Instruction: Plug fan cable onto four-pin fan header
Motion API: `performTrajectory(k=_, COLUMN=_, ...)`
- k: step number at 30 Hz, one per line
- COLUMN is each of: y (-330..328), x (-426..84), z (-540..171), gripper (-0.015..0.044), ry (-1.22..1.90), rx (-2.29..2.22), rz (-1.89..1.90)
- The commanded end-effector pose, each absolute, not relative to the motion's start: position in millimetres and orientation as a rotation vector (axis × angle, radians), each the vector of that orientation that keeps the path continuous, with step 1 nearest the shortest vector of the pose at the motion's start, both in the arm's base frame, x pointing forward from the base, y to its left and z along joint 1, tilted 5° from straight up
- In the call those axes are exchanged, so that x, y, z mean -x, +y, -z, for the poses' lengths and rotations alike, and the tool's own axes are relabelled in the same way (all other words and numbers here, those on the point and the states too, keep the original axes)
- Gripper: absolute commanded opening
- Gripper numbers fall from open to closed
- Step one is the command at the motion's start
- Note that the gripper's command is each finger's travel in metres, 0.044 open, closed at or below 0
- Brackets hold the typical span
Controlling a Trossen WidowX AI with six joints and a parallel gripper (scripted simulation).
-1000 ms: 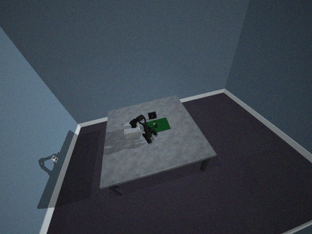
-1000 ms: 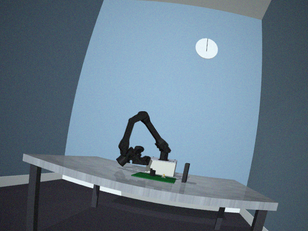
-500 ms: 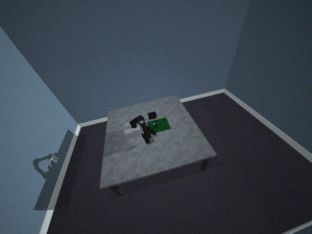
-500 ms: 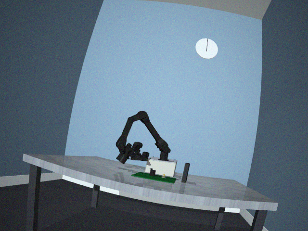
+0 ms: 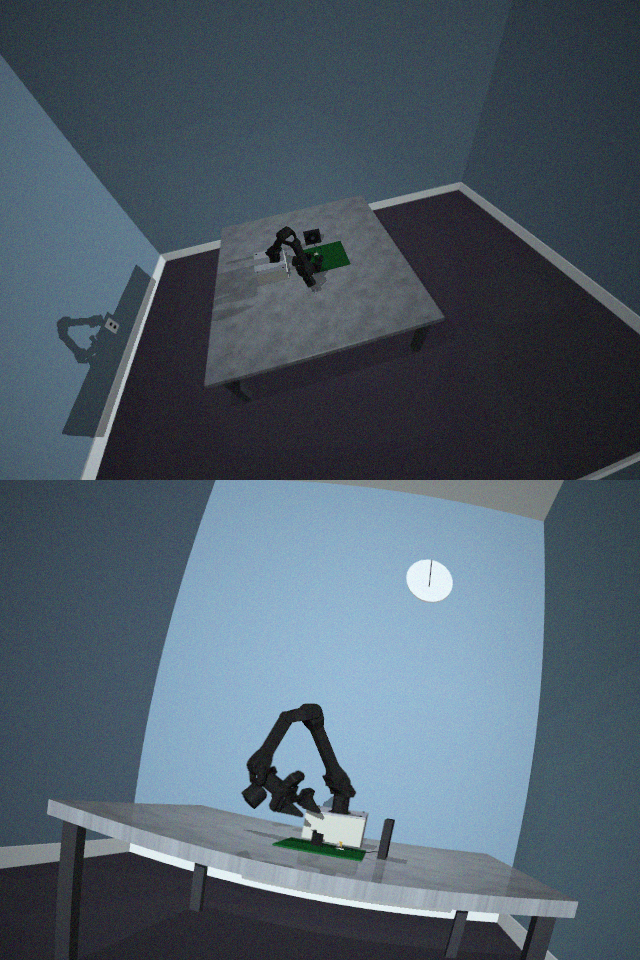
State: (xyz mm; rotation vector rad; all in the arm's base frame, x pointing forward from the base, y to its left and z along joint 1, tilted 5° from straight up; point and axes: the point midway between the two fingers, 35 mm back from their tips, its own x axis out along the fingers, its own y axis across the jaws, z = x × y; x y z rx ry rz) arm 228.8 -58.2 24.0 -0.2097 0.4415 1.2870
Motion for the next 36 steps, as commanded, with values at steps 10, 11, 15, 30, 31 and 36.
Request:
performTrajectory(k=10, y=-48, x=-224, z=-26, gripper=0.0440, ry=0.745, rx=0.317, rz=-1.364)
performTrajectory(k=11, y=-48, x=-223, z=-27, gripper=0.0440, ry=0.770, rx=0.327, rz=-1.364)
performTrajectory(k=15, y=-47, x=-223, z=-28, gripper=0.0440, ry=0.868, rx=0.372, rz=-1.355)
performTrajectory(k=30, y=-51, x=-231, z=-40, gripper=0.0440, ry=1.185, rx=0.567, rz=-1.180)
performTrajectory(k=31, y=-51, x=-232, z=-41, gripper=0.0440, ry=1.202, rx=0.580, rz=-1.161)
performTrajectory(k=36, y=-53, x=-237, z=-48, gripper=0.0440, ry=1.274, rx=0.644, rz=-1.054)
